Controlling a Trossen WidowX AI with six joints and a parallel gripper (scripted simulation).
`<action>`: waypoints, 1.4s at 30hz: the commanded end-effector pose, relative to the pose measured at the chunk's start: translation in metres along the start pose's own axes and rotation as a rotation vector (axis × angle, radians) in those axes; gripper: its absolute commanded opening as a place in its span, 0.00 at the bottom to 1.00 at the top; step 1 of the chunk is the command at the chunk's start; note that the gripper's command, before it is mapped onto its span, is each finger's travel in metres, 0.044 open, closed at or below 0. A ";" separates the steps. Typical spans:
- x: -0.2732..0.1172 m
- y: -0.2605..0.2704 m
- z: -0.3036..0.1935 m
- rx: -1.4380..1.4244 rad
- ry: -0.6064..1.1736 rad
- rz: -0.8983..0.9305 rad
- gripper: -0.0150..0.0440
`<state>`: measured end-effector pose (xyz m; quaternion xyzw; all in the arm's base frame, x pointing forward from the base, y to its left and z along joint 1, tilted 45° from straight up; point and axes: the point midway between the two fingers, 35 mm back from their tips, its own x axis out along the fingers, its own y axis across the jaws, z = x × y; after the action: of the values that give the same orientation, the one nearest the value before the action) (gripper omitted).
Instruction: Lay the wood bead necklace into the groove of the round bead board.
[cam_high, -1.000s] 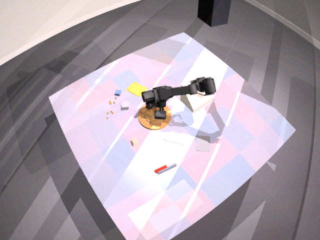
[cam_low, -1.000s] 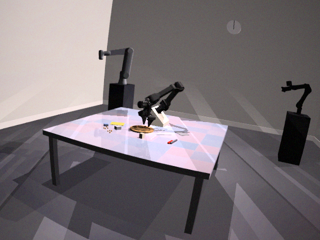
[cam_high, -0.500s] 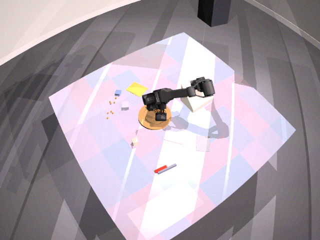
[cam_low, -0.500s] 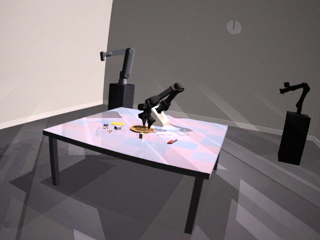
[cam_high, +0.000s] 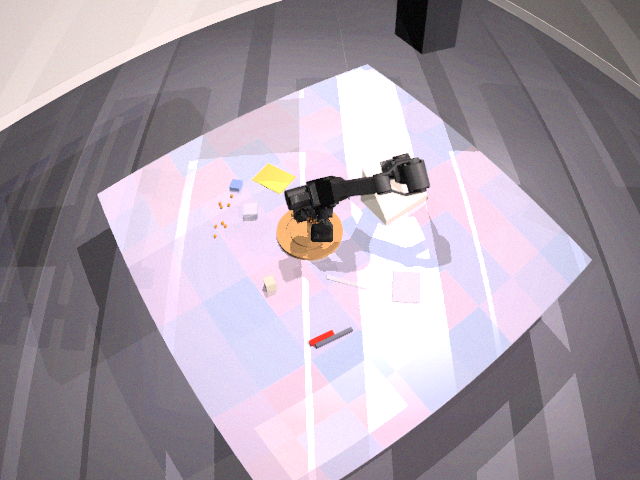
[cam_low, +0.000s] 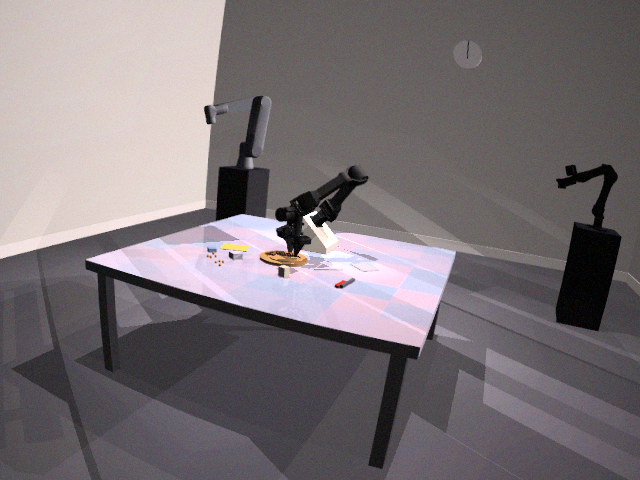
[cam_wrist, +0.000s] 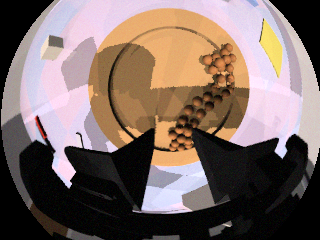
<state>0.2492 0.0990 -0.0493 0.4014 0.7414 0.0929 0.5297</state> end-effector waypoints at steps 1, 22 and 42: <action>0.000 0.000 0.000 -0.001 -0.001 0.000 0.28; 0.000 0.000 0.000 -0.001 -0.001 0.000 0.25; -0.014 0.001 -0.002 0.007 0.006 0.001 0.25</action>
<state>0.2476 0.0899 -0.0401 0.4051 0.7447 0.0904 0.5227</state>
